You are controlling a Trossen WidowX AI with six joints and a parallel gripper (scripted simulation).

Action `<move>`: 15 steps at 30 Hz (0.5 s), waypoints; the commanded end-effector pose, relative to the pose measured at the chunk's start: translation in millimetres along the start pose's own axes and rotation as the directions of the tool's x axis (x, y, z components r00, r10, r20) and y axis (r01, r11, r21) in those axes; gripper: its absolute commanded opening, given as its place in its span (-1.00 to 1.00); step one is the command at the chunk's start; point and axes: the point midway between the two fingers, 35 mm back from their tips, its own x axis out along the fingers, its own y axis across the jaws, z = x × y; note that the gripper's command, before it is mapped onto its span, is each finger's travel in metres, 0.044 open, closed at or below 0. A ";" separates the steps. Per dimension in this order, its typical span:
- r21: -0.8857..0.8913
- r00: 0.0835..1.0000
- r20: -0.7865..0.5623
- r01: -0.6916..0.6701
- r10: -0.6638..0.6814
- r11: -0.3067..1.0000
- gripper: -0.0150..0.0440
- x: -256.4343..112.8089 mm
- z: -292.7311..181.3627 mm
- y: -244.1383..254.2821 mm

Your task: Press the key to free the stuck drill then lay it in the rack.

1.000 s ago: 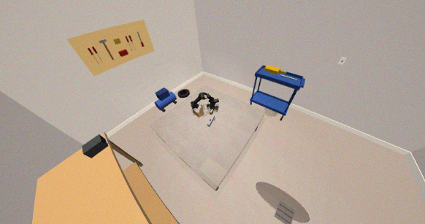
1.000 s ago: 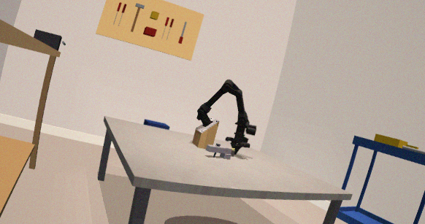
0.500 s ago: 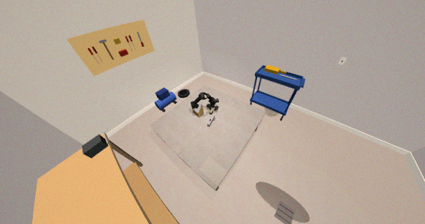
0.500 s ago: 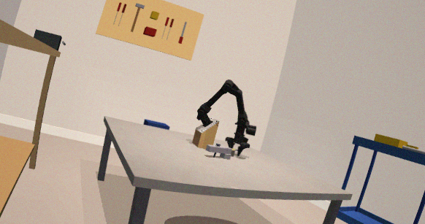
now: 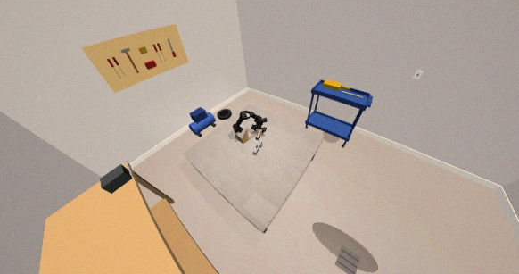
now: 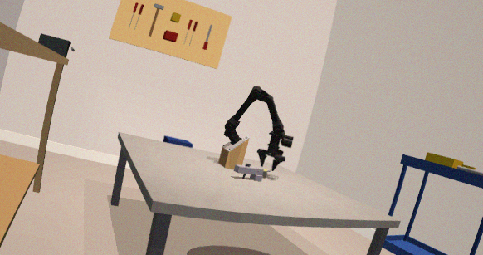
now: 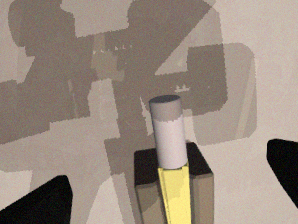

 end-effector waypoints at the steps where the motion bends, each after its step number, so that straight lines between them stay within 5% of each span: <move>1: 0.010 1.000 0.012 0.003 -0.003 1.000 1.00 -18.0 1.6 -2.5; 15: 0.114 0.993 0.115 0.024 -0.038 0.993 1.00 -55.2 -3.3 -21.7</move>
